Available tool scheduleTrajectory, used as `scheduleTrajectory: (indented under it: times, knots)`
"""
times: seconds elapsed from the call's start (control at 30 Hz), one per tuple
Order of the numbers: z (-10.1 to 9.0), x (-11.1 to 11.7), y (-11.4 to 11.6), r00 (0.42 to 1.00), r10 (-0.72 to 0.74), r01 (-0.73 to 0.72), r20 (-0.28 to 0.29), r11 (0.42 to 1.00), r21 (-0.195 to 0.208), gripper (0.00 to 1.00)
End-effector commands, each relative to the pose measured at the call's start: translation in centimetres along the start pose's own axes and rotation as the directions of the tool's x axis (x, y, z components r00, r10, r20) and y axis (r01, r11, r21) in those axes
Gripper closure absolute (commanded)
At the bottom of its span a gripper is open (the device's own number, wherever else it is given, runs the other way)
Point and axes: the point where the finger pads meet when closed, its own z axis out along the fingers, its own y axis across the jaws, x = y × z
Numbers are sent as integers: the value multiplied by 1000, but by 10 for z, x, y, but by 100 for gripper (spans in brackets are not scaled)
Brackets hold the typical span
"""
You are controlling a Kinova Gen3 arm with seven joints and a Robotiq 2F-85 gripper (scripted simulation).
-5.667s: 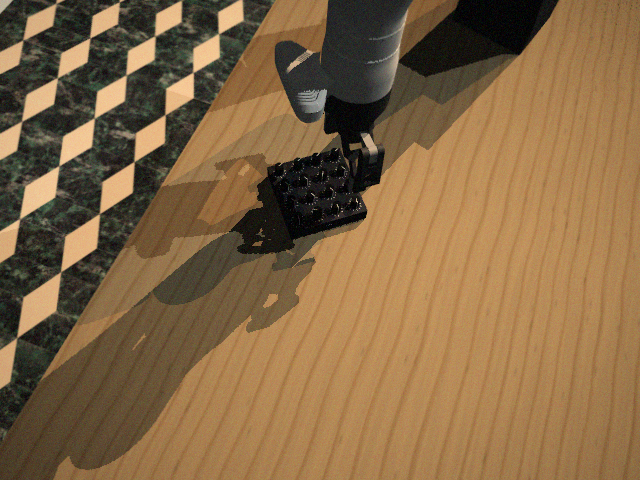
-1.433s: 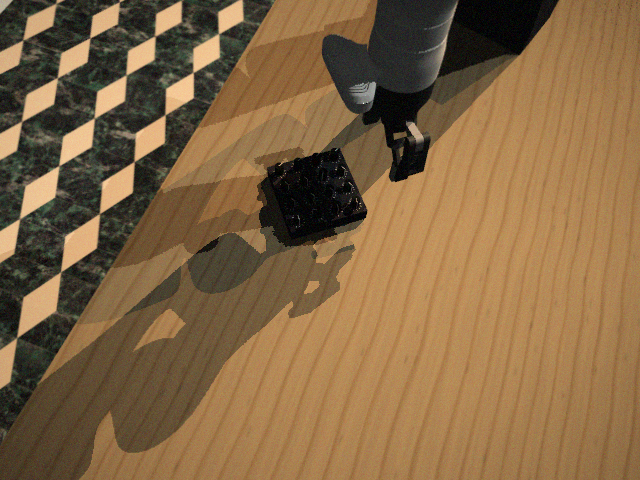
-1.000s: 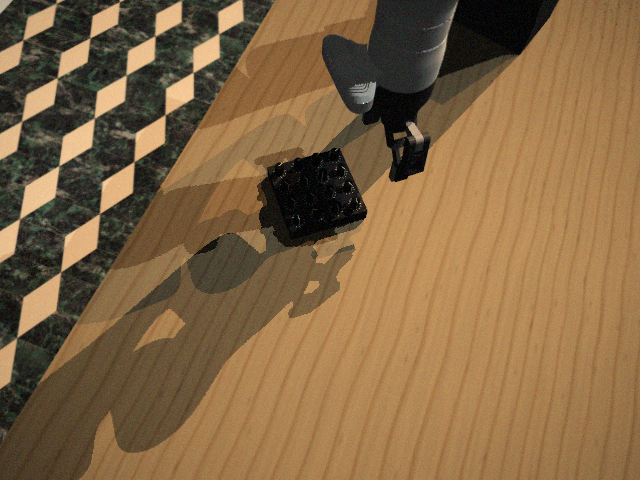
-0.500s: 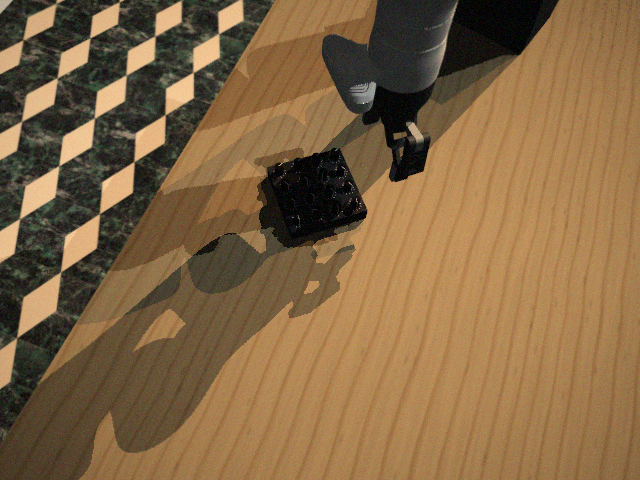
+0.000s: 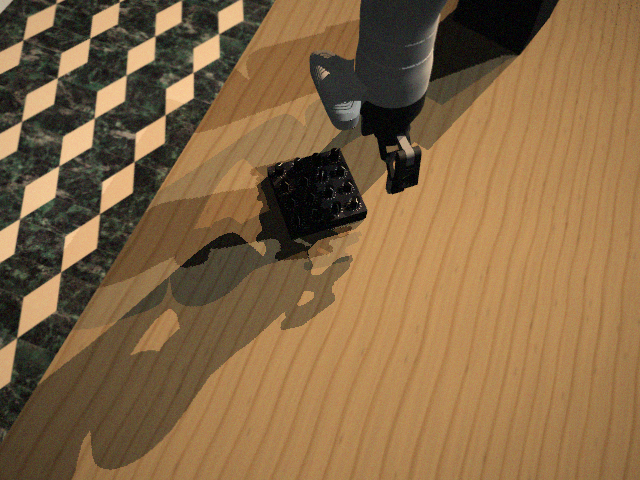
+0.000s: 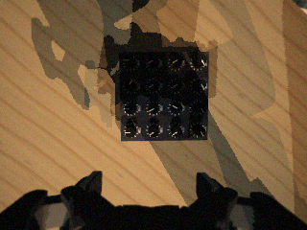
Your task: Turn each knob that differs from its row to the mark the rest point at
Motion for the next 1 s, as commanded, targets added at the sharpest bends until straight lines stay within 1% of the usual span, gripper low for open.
scheduleTrajectory:
  times: [0.0, 0.13, 0.23, 0.3, 0.4, 0.47, 0.5, 0.97]
  knots:
    - [-7, 27, -11, 1000, 5, -5, -13, 1000, 2, 0]
    - [-18, 61, -22, 999, 6, -6, -49, 1000, 5, 0]
    - [-25, 80, -25, 997, 5, -5, -75, 1000, 1, 0]
    - [-25, 80, -25, 997, 5, -5, -75, 1000, 1, 0]
    - [-27, 88, -26, 996, 4, -5, -87, 1000, -1, 0]
    - [-27, 85, -24, 996, 6, -7, -84, 1000, -5, 0]
    - [-27, 85, -24, 996, 6, -7, -84, 1000, -5, 81]
    - [-27, 85, -24, 996, 6, -7, -84, 1000, -5, 81]
